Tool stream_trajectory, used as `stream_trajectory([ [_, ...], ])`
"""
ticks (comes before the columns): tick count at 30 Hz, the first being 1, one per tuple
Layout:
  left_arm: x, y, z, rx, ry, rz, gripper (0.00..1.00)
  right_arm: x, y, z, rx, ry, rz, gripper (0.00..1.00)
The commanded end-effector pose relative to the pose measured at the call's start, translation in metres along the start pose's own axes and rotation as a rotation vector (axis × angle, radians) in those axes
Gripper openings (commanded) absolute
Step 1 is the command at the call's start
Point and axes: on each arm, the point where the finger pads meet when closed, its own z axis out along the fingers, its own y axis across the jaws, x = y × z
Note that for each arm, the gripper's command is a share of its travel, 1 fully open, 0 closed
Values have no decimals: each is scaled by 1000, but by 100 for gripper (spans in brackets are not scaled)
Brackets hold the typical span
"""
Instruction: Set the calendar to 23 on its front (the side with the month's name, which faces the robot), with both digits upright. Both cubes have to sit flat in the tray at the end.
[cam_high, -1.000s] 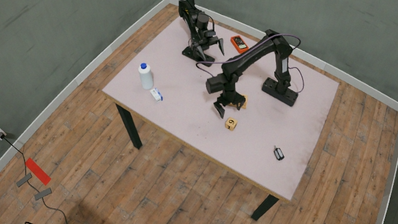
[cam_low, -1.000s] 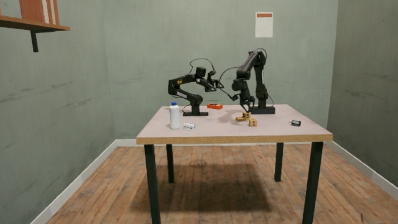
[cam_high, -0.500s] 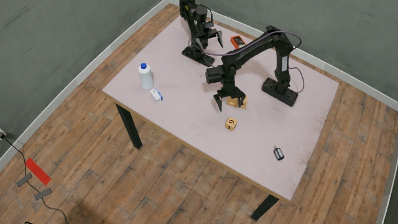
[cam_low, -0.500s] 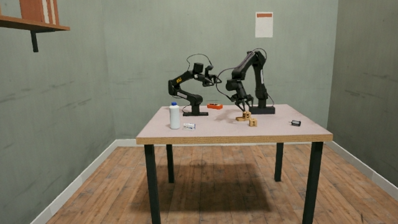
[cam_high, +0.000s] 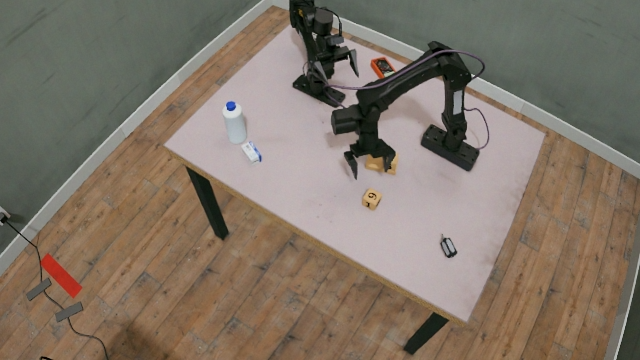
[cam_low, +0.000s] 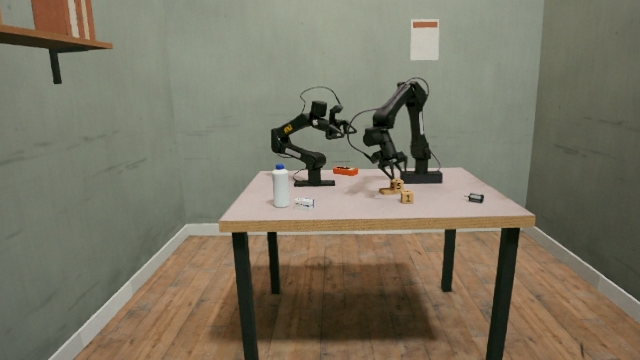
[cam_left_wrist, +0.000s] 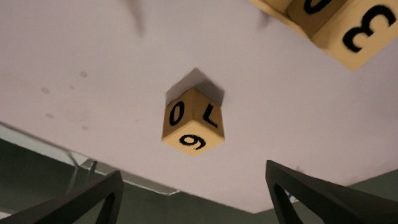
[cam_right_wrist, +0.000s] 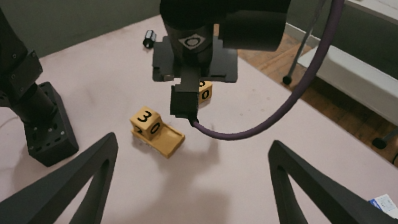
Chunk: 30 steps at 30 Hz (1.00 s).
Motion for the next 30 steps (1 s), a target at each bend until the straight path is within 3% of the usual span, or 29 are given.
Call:
stream_trajectory([
  [1,1,-6,-8,33,-79,-78,100,-19,0,0,1,-63,-4,100],
  [13,23,-10,11,294,-436,-507,100,-16,3,55,-20,-44,-1,100],
  [16,25,-11,12,313,-463,-540,100,-15,4,59,-22,-44,-1,100],
  [30,59,-15,35,604,-874,-1042,100,-2,11,100,-42,-26,-5,100],
])
